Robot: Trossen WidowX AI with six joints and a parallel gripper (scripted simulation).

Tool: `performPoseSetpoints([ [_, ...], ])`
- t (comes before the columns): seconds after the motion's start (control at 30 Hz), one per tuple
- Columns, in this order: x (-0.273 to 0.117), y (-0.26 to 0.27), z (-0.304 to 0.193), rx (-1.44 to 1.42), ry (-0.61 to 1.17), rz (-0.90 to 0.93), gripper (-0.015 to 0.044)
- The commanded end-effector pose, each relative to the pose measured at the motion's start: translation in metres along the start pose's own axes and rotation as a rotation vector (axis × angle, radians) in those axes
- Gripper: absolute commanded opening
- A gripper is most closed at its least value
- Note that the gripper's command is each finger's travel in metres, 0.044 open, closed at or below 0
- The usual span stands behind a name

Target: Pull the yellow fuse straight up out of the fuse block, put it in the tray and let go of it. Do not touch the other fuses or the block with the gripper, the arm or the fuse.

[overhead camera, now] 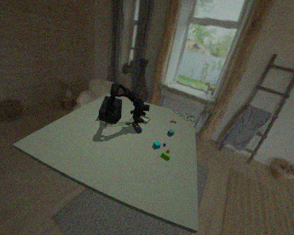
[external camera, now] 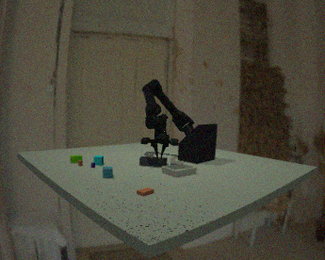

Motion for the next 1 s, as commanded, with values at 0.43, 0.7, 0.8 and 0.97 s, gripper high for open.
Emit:
performPoseSetpoints([
  [0.43,0.0056,0.0001,-0.0003,0.0,0.001,0.001,0.0047],
  [0.7,0.0056,0.0001,-0.0003,0.0,0.001,0.001,0.0],
  [0.8,0.0053,0.0001,-0.0003,0.0,0.001,0.001,0.0],
  [0.97,0.0029,0.0001,-0.0001,-0.001,0.001,0.001,0.0],
])
Point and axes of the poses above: the point midway between the two fingers, 35 mm back from their tips, its own x axis out along the fingers, its own y axis across the jaws, z = x × y, the point moved 10 cm from there along -x, back along the fingers, and after that the axes turned 3 degrees about -x, right-handed, at the moved point
